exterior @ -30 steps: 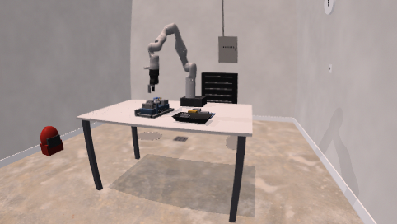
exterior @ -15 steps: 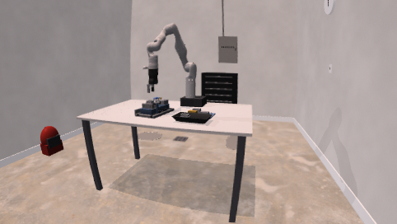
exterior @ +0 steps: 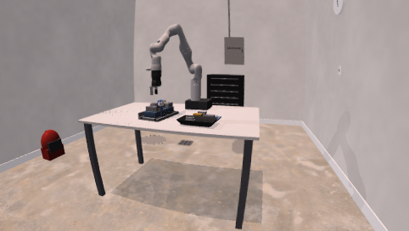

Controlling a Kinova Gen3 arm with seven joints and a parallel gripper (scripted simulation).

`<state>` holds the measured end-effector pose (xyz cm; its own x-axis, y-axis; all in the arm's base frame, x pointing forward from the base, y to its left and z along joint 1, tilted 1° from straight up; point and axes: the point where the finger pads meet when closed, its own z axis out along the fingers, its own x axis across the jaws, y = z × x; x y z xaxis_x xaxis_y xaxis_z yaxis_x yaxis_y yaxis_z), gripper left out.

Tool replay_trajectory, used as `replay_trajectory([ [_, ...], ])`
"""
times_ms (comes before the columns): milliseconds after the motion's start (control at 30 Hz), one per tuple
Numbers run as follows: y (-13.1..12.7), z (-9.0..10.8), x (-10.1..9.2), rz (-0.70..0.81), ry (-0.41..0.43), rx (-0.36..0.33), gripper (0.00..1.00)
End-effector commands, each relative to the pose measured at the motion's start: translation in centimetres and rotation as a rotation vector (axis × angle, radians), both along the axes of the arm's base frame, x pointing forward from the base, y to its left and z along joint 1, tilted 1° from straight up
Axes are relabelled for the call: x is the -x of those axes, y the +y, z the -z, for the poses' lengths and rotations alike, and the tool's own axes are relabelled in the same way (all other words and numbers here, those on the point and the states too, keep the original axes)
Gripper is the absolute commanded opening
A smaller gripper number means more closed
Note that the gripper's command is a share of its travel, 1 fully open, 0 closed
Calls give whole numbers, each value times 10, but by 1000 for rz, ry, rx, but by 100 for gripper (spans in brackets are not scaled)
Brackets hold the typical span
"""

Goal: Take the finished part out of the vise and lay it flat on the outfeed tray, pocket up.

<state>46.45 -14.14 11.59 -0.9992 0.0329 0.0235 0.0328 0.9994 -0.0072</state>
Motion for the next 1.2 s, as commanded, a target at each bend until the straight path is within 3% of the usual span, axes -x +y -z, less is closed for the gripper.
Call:
replay_trajectory([
  [0,-2,-1,-1,5,-5,-1,100],
  [433,-2,-2,-3,14,-12,-7,100],
  [467,-2,-2,-3,14,-12,-7,0],
  [1167,-2,-2,-3,14,-12,-7,0],
])
